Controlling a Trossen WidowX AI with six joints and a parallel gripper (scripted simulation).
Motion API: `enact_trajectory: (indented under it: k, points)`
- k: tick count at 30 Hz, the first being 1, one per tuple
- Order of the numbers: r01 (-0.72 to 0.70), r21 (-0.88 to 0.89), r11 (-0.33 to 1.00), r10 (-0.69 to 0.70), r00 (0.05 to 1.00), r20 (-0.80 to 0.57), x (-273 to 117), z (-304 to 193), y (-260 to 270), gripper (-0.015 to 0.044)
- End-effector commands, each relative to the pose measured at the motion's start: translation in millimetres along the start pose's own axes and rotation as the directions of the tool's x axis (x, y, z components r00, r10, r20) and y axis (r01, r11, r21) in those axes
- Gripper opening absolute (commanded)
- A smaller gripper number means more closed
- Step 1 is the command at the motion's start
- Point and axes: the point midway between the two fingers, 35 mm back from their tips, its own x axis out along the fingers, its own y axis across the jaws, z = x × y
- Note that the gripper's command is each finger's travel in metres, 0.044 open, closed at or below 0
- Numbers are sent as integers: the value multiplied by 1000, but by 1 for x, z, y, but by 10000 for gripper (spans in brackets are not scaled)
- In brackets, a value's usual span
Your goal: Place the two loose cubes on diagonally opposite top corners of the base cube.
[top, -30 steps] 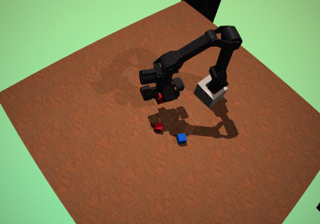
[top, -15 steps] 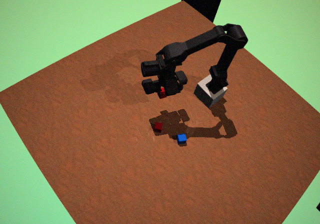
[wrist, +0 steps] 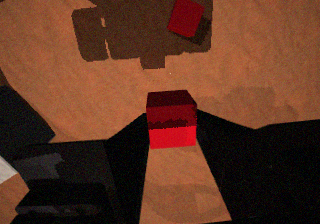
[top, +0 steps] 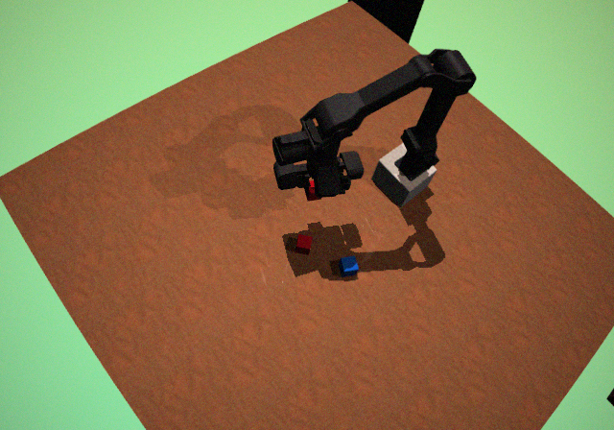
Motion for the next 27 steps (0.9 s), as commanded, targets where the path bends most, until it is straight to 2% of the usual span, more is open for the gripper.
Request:
enact_trajectory:
  k: [1, 27]
  points:
    - [4, 45, 999, -4, 1000, -2, 2, 9, -2, 105]
    - [3, 384, 923, -5, 1000, 3, 17, 87, 7, 105]
